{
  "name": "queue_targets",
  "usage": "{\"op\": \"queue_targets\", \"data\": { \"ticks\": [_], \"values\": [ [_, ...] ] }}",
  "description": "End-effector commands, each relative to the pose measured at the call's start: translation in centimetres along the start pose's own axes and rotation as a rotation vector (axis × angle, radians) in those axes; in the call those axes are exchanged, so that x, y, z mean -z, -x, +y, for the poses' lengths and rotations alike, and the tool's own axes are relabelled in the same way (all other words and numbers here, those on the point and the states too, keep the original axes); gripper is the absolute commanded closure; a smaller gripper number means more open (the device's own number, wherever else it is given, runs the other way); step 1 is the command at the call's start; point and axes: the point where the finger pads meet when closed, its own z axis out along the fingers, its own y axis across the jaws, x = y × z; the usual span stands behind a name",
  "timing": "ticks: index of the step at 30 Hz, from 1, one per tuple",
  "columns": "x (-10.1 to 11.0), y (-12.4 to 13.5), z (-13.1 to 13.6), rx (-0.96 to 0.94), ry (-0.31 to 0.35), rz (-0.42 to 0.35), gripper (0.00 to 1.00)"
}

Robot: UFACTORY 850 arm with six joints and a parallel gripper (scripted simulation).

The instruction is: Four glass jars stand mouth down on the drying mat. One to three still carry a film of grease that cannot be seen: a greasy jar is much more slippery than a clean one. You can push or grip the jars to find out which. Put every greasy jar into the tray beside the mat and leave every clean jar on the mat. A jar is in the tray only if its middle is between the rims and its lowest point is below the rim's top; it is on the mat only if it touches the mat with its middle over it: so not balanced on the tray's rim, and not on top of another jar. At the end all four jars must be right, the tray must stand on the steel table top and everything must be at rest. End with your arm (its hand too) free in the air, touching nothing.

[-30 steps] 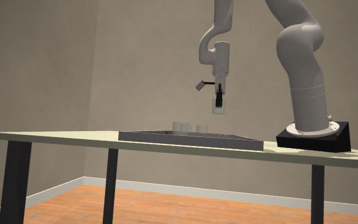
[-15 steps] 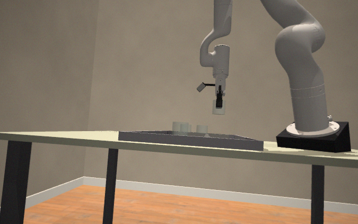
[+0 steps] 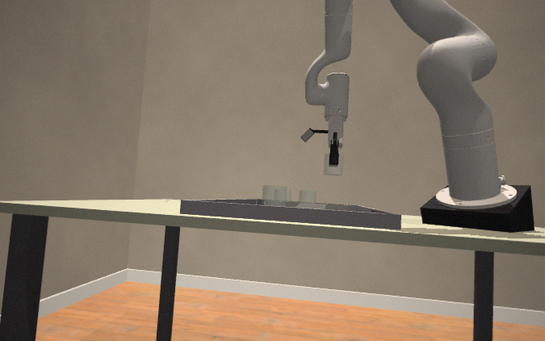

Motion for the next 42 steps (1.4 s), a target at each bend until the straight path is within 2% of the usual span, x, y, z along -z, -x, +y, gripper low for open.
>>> {"op": "queue_targets", "data": {
  "ticks": [1, 26, 32, 42],
  "values": [
    [0.1, 0.0, 1.2, 0.0, 0.001, 0.001, 1.0],
    [0.1, 0.4, 8.9, 0.0, 0.001, 0.001, 1.0],
    [0.1, 0.4, 8.9, 0.0, 0.001, 0.001, 1.0],
    [-2.5, 0.4, 8.9, 0.0, 0.001, 0.001, 1.0]
  ]
}}
